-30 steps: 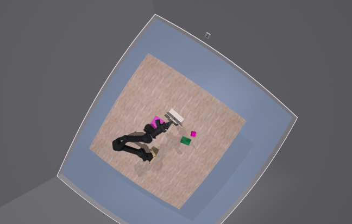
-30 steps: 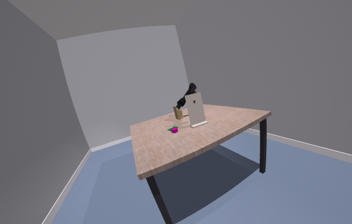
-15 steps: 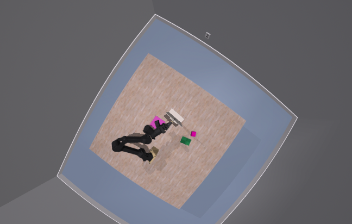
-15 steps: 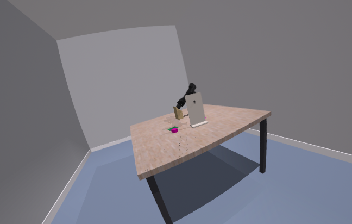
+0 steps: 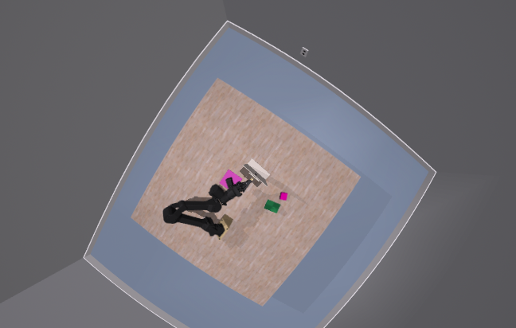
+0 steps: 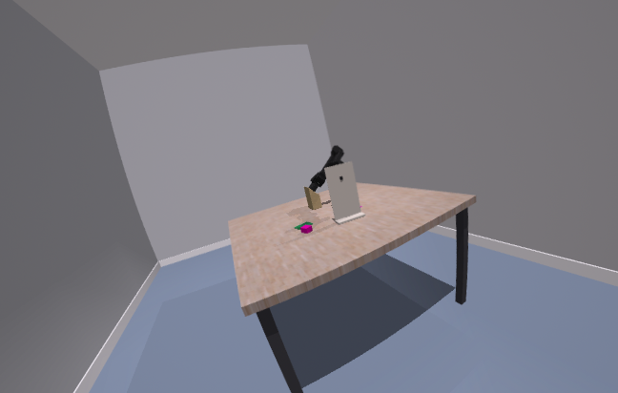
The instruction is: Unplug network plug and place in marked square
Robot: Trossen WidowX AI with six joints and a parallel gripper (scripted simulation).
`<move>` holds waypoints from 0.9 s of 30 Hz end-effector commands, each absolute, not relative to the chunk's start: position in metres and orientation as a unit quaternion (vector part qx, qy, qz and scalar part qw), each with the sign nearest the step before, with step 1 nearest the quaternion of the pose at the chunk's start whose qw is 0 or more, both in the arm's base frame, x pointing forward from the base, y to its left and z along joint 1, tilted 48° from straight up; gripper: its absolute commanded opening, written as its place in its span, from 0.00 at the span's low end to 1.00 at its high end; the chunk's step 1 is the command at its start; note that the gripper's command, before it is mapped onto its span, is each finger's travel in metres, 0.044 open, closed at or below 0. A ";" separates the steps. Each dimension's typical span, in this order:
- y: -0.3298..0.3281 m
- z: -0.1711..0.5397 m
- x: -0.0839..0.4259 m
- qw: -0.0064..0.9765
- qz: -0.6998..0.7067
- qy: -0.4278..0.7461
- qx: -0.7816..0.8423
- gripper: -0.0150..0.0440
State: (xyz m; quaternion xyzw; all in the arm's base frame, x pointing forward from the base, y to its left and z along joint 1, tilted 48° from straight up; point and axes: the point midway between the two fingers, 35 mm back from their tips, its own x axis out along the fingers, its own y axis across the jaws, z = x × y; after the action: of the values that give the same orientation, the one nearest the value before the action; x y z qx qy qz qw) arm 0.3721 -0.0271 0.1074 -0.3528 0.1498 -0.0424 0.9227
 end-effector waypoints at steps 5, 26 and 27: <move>-0.028 0.108 0.366 0.923 -0.042 0.147 -0.354 0.25; -0.029 0.107 0.354 0.923 -0.042 0.148 -0.354 0.25; -0.029 0.107 0.353 0.923 -0.042 0.148 -0.354 0.25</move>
State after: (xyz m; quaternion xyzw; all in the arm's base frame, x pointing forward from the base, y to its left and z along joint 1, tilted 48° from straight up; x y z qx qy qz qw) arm 0.3561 -0.0290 0.1057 -0.3529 0.1506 -0.0421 0.9225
